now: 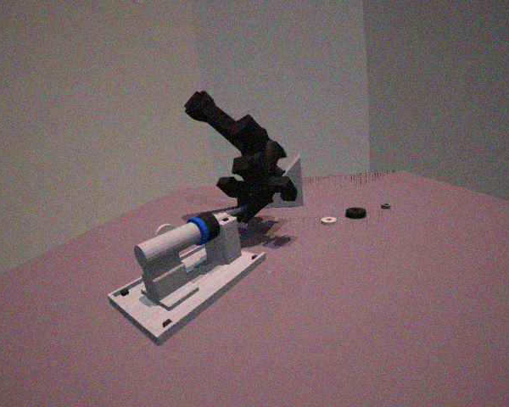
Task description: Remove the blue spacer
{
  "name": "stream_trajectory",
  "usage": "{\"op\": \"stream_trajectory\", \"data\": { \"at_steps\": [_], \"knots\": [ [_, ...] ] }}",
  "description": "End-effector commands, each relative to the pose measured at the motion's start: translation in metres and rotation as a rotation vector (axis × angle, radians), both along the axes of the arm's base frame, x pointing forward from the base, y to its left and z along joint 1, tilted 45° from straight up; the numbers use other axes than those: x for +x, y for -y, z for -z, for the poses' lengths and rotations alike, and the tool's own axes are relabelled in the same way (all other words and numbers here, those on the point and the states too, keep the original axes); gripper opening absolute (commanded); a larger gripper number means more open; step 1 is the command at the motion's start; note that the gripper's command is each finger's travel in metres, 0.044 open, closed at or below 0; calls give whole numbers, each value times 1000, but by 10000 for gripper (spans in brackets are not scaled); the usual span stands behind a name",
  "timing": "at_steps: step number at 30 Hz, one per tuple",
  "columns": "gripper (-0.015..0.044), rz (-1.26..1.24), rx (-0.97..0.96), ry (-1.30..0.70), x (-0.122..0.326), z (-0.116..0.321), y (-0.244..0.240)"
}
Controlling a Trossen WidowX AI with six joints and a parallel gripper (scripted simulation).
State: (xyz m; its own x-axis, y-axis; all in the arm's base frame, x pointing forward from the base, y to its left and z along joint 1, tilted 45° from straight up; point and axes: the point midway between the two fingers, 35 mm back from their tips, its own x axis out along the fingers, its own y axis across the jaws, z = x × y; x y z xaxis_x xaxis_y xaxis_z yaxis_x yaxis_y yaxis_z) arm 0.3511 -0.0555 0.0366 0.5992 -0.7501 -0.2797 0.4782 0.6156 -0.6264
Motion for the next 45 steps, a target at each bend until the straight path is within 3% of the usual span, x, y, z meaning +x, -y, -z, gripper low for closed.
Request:
{"op": "stream_trajectory", "data": {
  "at_steps": [1,45],
  "knots": [
    [0,3,1,4,-1,0,0],
    [0,3,1,3,-6,2,-2]
  ]
}}
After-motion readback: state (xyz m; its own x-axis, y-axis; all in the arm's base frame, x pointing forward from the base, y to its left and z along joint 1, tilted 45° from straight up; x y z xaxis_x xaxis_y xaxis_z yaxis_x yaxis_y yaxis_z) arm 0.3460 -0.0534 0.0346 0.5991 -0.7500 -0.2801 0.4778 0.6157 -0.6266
